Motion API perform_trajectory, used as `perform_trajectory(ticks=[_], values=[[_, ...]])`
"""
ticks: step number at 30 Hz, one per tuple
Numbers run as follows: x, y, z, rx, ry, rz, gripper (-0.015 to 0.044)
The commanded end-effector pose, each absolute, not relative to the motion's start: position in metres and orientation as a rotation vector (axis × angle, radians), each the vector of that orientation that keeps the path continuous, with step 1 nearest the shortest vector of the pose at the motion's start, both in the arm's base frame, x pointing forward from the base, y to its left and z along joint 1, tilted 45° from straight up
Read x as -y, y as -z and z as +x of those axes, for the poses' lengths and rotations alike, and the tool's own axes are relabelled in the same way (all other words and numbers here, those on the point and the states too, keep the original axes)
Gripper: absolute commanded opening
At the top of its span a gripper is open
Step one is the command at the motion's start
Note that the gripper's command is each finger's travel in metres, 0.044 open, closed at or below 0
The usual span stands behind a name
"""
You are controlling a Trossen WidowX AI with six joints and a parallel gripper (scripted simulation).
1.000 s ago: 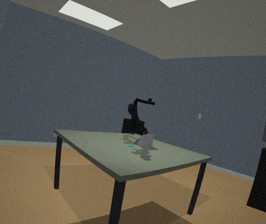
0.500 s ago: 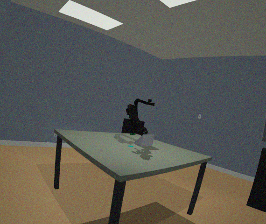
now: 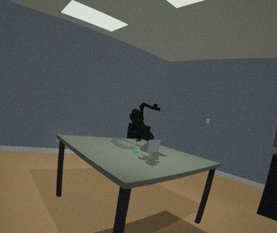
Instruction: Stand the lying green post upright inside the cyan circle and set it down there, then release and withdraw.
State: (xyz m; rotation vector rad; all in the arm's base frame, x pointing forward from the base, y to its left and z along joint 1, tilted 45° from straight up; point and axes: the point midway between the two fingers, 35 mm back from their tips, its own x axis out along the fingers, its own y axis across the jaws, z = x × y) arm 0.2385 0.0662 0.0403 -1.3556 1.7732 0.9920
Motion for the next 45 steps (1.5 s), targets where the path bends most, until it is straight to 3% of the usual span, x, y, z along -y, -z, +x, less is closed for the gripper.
perform_trajectory(ticks=[1,45], values=[[-0.0653,-0.0397,0.2370,-1.758,-1.024,-1.324,0.0023],[-0.0607,-0.0367,0.2317,-1.561,-1.248,-1.039,0.0023]])
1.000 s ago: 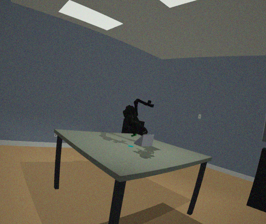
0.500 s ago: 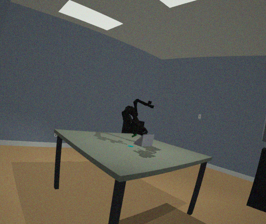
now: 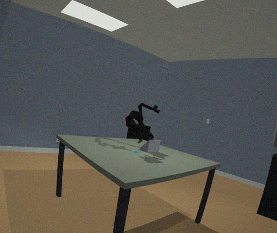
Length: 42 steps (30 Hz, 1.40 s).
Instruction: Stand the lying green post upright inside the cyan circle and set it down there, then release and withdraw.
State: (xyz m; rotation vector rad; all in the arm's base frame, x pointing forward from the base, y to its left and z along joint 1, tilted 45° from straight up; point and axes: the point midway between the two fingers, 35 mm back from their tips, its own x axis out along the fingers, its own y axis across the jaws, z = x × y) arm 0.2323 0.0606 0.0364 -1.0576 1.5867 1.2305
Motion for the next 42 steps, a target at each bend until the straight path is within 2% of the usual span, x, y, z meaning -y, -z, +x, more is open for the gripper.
perform_trajectory(ticks=[1,42], values=[[-0.0607,-0.0368,0.2317,-1.555,-1.252,-1.034,0.0023],[-0.0594,-0.0436,0.2356,-1.265,-1.368,-0.848,0.0023]])
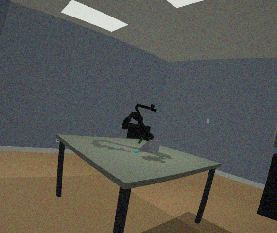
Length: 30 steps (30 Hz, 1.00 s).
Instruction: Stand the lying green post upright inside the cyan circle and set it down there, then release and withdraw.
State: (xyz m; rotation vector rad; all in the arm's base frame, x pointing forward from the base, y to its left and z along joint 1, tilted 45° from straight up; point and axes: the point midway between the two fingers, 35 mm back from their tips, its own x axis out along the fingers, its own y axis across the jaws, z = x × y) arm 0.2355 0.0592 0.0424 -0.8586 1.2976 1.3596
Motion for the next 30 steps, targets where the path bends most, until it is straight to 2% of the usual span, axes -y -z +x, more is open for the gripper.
perform_trajectory(ticks=[1,30], values=[[-0.059,-0.044,0.236,-1.257,-1.370,-0.845,0.0023],[-0.057,-0.055,0.242,-1.015,-1.395,-0.769,0.0023]])
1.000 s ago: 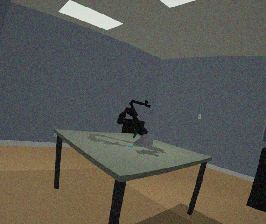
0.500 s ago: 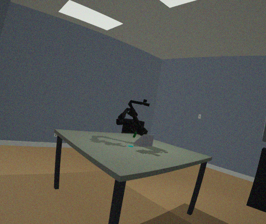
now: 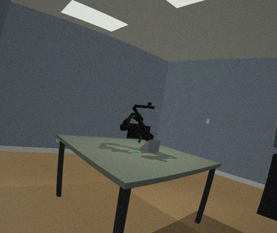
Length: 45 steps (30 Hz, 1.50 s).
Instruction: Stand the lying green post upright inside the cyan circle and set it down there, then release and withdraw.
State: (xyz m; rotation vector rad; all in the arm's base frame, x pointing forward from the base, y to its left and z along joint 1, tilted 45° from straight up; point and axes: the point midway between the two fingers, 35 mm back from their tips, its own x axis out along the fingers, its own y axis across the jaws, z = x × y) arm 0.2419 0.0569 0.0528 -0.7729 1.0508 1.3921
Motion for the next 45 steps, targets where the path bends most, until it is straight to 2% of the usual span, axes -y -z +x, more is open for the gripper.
perform_trajectory(ticks=[1,30,45], values=[[-0.057,-0.055,0.242,-1.006,-1.395,-0.767,0.0023],[-0.051,-0.070,0.250,-0.753,-1.374,-0.737,0.0023],[-0.051,-0.070,0.250,-0.747,-1.373,-0.736,0.0023]])
